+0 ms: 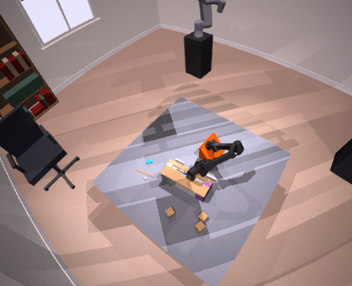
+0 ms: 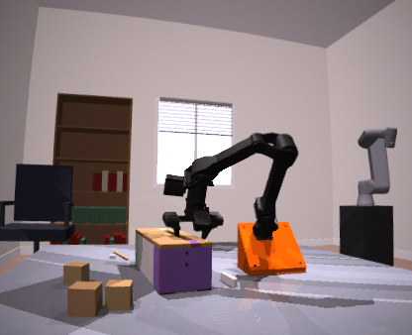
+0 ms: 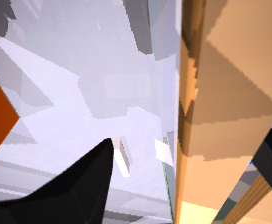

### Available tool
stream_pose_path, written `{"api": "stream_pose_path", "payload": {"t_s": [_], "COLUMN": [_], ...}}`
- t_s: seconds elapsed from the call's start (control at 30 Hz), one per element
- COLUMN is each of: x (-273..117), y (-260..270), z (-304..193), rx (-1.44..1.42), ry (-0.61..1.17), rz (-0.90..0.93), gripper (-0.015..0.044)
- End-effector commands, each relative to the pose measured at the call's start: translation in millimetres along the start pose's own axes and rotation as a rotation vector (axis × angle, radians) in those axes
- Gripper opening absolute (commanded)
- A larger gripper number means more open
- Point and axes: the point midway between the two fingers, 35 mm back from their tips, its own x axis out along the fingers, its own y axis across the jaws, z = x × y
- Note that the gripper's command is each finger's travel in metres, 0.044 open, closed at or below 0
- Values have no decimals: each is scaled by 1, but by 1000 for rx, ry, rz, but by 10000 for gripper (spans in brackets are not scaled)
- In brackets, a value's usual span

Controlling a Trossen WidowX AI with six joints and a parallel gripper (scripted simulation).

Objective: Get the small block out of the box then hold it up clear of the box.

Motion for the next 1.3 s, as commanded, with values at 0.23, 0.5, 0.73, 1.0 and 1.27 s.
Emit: {"api": "stream_pose_path", "payload": {"t_s": [0.23, 0.5, 0.73, 1.0, 1.27], "x": [16, 16, 23, 29, 33], "y": [2, 2, 2, 2, 2], "z": [6, -2, -19, -36, -46], "rx": [4, 0, 0, 0, 0], "ry": [-5, -1, -1, 0, 1], "rz": [-1, 0, 0, 0, 0], "gripper": [400, 400, 400, 400, 400]}}
